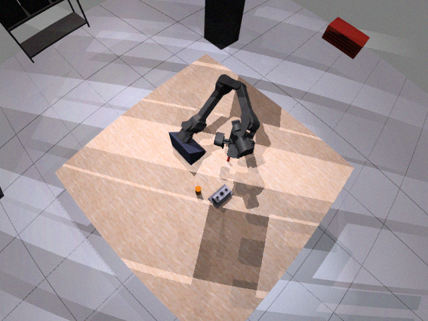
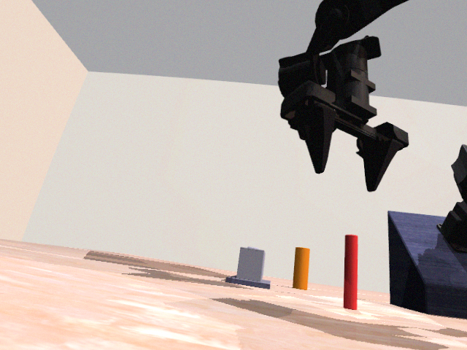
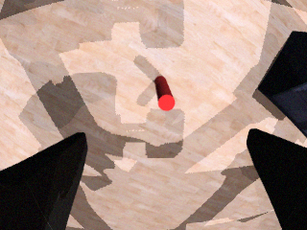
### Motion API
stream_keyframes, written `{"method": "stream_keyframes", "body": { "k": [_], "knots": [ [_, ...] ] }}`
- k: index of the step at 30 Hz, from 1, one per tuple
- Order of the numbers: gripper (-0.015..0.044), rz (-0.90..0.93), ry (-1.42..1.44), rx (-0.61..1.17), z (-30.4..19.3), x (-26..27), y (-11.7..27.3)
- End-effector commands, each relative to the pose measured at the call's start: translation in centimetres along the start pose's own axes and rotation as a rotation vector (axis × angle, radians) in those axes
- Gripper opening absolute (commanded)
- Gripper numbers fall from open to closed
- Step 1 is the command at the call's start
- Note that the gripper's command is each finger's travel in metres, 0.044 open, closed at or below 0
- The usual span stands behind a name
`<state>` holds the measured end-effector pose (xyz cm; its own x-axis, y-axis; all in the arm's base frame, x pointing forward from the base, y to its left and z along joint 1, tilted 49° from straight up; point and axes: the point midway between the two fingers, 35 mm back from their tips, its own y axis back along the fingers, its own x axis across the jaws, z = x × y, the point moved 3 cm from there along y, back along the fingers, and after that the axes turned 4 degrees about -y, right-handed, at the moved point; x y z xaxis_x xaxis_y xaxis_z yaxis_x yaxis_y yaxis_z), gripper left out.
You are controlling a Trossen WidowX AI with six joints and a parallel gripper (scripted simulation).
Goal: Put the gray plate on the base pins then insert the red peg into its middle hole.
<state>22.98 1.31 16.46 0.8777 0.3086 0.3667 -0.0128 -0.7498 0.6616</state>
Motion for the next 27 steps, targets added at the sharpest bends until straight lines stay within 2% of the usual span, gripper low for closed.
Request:
{"method": "stream_keyframes", "body": {
  "k": [1, 4, 27],
  "knots": [
    [0.044, 0.001, -0.016, 0.006, -0.1, -0.1, -0.9],
    [0.044, 0.002, -0.016, 0.007, -0.2, -0.2, -3.3],
    [0.044, 0.001, -0.015, 0.005, -0.2, -0.2, -7.0]
  ]
}}
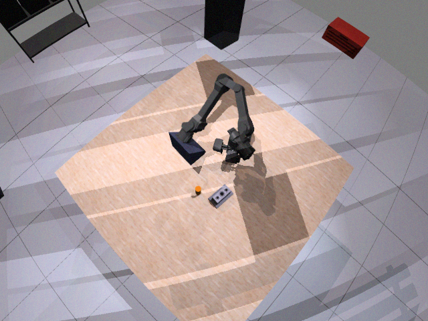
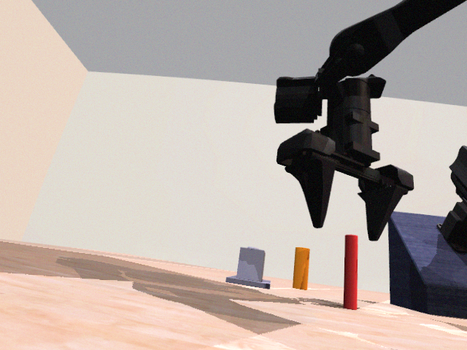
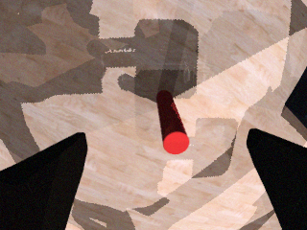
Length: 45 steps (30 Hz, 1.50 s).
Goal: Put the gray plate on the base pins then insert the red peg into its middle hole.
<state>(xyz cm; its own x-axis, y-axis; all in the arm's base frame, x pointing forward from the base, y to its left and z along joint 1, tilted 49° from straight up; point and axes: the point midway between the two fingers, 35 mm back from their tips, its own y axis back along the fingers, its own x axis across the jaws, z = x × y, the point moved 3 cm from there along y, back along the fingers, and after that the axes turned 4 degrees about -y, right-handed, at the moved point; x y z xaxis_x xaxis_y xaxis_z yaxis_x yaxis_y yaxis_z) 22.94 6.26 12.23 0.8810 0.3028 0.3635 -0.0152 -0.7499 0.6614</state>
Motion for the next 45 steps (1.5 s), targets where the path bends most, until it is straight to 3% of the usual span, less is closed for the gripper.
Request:
{"method": "stream_keyframes", "body": {
  "k": [1, 23, 39, 45],
  "knots": [
    [0.044, -0.001, -0.008, 0.006, 0.0, -0.2, -0.7],
    [0.044, 0.002, -0.008, 0.011, -0.3, -0.3, -4.0],
    [0.002, 0.002, -0.008, 0.011, -0.3, -0.3, -4.0],
    [0.0, 0.002, -0.008, 0.011, -0.3, -0.3, -4.0]
  ]
}}
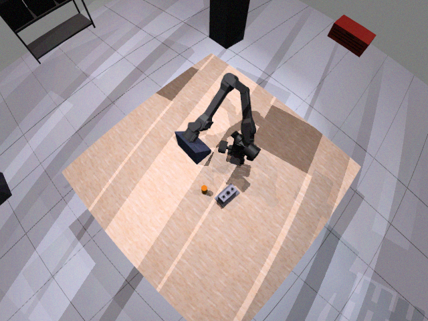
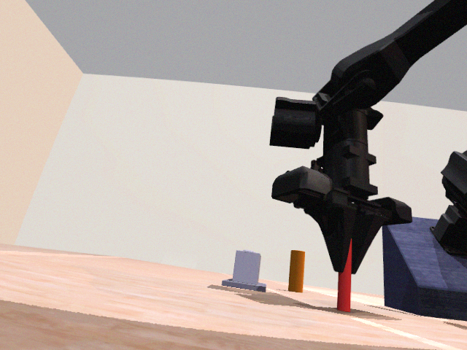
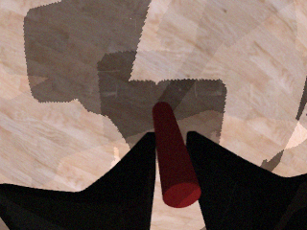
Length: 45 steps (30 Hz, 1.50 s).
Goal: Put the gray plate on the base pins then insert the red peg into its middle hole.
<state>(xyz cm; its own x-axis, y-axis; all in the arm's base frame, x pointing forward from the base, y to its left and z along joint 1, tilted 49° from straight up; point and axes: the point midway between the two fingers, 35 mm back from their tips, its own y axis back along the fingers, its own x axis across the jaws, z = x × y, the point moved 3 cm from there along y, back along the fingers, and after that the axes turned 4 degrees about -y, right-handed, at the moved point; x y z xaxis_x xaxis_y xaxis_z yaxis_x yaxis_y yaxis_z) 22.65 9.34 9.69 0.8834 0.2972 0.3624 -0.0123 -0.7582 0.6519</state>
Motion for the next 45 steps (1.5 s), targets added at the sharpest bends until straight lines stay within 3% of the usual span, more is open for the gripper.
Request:
{"method": "stream_keyframes", "body": {
  "k": [1, 14, 39, 45],
  "knots": [
    [0.0, -0.001, -0.003, -0.001, 0.0, -0.1, 0.0],
    [0.0, -0.002, -0.003, -0.004, 0.1, 0.0, 0.5],
    [0.0, -0.009, -0.005, -0.015, 0.8, 0.2, 8.1],
    [0.0, -0.011, -0.012, -0.011, 1.9, 0.6, 7.3]
  ]
}}
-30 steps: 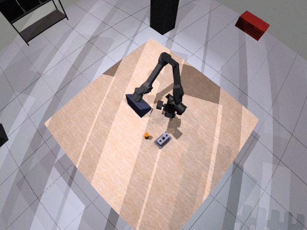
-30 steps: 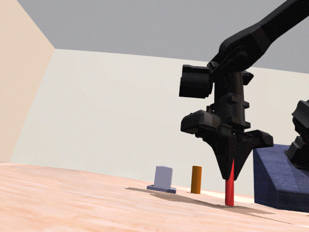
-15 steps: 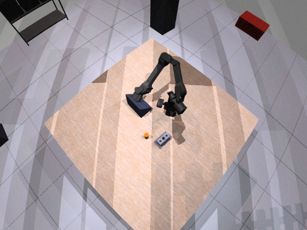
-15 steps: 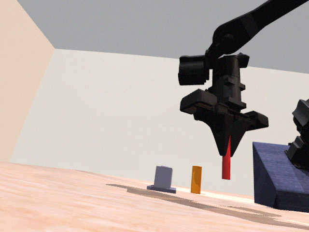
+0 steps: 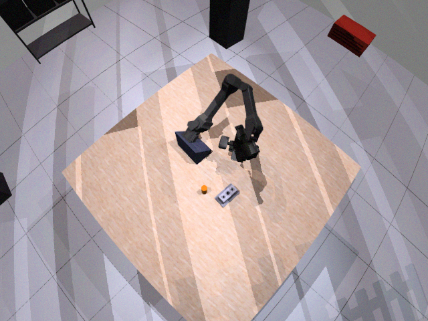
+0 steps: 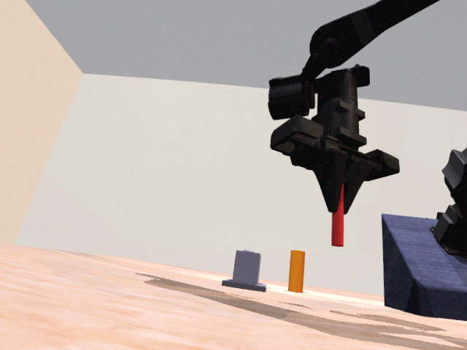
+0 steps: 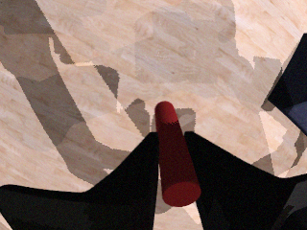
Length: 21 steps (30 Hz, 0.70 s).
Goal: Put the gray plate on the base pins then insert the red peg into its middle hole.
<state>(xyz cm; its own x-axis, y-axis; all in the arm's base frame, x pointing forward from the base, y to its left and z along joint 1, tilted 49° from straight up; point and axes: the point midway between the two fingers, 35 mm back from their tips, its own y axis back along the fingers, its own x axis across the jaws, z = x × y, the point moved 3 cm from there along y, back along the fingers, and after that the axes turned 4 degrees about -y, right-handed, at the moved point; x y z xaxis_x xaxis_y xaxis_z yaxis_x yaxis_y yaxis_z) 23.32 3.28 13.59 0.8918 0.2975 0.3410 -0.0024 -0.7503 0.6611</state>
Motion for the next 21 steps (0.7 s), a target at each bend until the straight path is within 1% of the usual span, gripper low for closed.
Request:
{"method": "stream_keyframes", "body": {
  "k": [1, 21],
  "knots": [
    [0.0, 0.003, 0.007, -0.005, 0.9, 0.6, 0.2],
    [0.0, 0.005, 0.01, -0.01, 6.3, 2.5, 0.9]
  ]
}}
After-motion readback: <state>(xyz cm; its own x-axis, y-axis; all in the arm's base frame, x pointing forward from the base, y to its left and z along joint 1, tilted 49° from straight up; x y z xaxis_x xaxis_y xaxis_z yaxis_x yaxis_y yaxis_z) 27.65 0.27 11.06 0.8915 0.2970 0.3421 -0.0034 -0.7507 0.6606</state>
